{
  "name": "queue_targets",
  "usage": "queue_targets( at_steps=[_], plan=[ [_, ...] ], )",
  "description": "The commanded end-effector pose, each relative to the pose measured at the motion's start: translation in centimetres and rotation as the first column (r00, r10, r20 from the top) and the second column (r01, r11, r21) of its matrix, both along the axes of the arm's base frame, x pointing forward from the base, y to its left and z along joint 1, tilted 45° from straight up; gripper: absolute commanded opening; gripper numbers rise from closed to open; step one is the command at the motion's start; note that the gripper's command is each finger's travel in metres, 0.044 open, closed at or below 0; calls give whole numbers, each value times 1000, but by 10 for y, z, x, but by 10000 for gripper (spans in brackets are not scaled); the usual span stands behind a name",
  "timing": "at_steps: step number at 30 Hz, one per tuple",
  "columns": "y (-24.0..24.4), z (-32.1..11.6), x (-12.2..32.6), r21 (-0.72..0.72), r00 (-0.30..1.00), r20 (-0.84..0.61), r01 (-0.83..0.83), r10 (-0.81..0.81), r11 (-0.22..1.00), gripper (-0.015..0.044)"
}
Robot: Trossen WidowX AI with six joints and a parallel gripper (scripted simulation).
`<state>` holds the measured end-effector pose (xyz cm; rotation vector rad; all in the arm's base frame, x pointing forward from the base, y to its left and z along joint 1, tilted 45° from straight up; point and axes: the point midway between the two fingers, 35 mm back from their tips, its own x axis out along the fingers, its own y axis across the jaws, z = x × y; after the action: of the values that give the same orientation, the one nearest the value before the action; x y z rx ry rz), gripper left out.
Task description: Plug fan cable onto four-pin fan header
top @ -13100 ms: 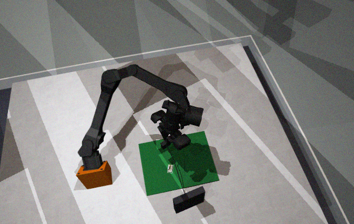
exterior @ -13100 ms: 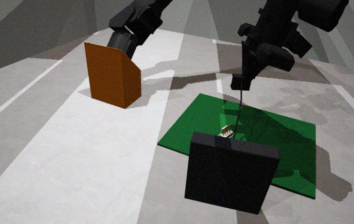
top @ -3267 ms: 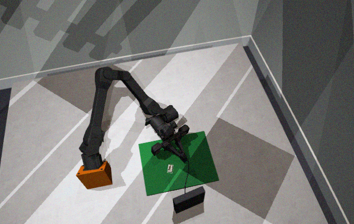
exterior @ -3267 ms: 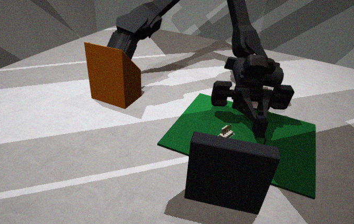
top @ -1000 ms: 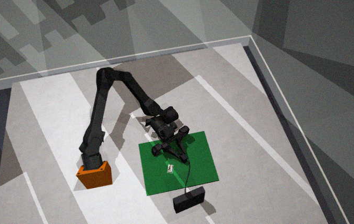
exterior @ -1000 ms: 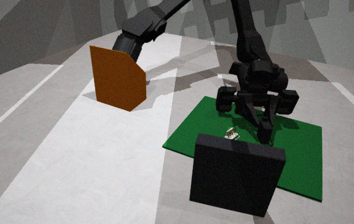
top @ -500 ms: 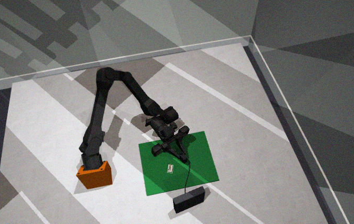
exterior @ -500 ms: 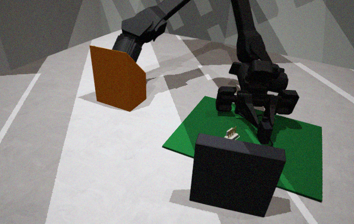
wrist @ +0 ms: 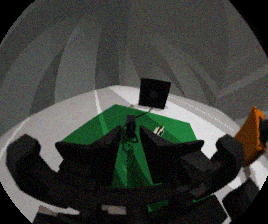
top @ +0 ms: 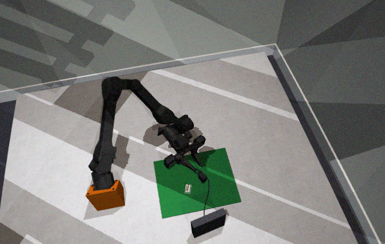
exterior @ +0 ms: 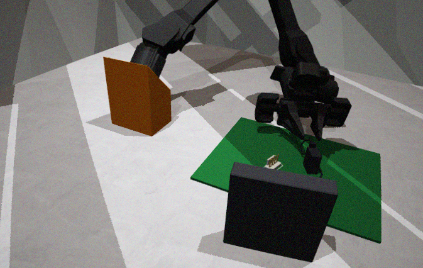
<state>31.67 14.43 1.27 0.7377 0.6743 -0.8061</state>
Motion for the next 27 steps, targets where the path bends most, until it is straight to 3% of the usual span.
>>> queue_targets(
  at_steps=[1, 22, 27],
  plan=[
    [2, 12, -3, 2, 1000, 8, 2, -2, 1000, 140],
    [2, 72, -32, 3, 1000, 9, 2, -2, 1000, 140],
    [-3, 65, -31, 13, 997, -75, -11, 12, 1000, 271]
  ],
)
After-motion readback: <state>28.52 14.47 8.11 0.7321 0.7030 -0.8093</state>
